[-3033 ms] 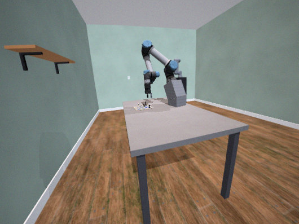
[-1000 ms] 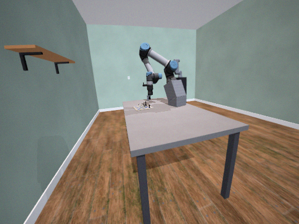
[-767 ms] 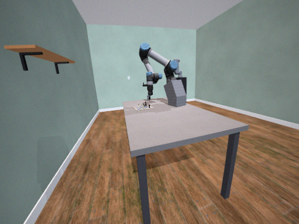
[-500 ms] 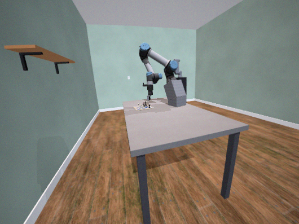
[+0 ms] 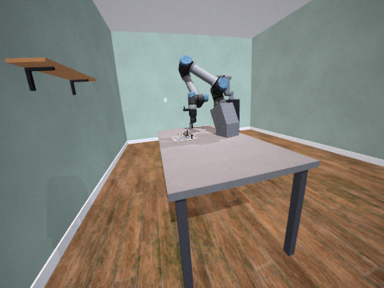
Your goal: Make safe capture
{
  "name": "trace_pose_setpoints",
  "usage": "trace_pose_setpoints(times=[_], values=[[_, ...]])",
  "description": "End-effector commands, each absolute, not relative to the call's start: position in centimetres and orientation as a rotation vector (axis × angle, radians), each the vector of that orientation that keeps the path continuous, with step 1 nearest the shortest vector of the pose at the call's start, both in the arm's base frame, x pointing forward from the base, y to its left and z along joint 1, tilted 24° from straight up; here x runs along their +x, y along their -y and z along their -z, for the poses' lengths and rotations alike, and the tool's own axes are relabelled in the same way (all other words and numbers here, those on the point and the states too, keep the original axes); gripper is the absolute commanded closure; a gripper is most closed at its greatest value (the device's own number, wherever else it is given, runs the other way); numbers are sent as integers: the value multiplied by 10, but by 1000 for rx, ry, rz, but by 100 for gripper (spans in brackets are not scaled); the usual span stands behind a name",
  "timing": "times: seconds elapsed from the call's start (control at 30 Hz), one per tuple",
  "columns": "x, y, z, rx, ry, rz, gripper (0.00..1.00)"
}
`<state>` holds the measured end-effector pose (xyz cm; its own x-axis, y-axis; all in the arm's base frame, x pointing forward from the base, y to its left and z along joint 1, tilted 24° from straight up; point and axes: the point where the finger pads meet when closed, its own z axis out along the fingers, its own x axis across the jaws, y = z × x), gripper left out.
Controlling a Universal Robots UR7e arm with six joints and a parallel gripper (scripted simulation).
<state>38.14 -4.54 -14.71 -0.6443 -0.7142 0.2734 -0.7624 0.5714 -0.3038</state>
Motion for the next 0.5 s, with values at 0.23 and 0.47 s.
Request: trace_pose_setpoints(times=[0.23, 0.47], values=[[382, 45, 147, 1264, 2677, -607, 27], [382, 45, 147, 1264, 2677, -607, 27]])
